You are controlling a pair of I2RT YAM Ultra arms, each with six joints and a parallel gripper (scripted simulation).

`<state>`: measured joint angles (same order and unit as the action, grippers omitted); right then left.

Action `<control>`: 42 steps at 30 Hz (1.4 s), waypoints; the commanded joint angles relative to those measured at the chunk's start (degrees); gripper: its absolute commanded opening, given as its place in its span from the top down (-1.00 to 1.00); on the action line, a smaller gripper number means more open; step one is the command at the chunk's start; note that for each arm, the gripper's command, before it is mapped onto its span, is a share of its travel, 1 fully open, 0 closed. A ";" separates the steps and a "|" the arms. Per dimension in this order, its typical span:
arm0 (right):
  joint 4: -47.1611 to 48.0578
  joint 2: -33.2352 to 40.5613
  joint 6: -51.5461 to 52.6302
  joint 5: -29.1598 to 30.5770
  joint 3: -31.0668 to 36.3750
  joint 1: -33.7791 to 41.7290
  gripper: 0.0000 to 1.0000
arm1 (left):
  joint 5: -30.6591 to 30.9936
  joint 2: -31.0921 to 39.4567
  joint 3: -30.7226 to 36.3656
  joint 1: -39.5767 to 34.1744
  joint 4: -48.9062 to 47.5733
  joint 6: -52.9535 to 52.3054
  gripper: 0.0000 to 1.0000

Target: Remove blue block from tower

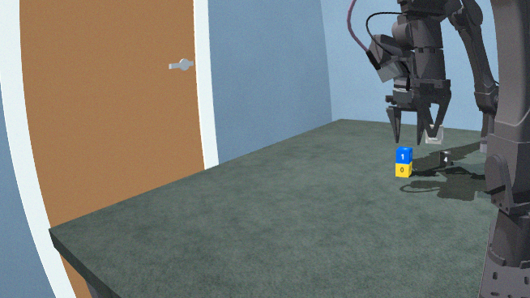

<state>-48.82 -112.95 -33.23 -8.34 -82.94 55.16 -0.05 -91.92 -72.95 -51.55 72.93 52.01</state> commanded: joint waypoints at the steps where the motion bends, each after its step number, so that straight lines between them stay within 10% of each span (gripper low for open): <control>1: 1.00 -0.17 -0.94 -0.14 -2.32 -0.03 -0.11 | 0.01 2.69 -1.94 -0.37 1.78 0.41 0.46; 26: 5.69 -4.50 0.61 0.02 -1.84 1.06 -0.11 | -0.01 2.14 -1.43 -0.13 1.19 0.13 0.46; 42: 5.67 -3.45 0.13 -0.02 -0.63 0.64 0.37 | -0.01 2.14 -1.43 -0.13 1.19 0.13 0.46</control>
<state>-43.86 -117.97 -33.19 -8.32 -84.05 55.72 -0.05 -91.92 -72.95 -51.55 74.08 52.01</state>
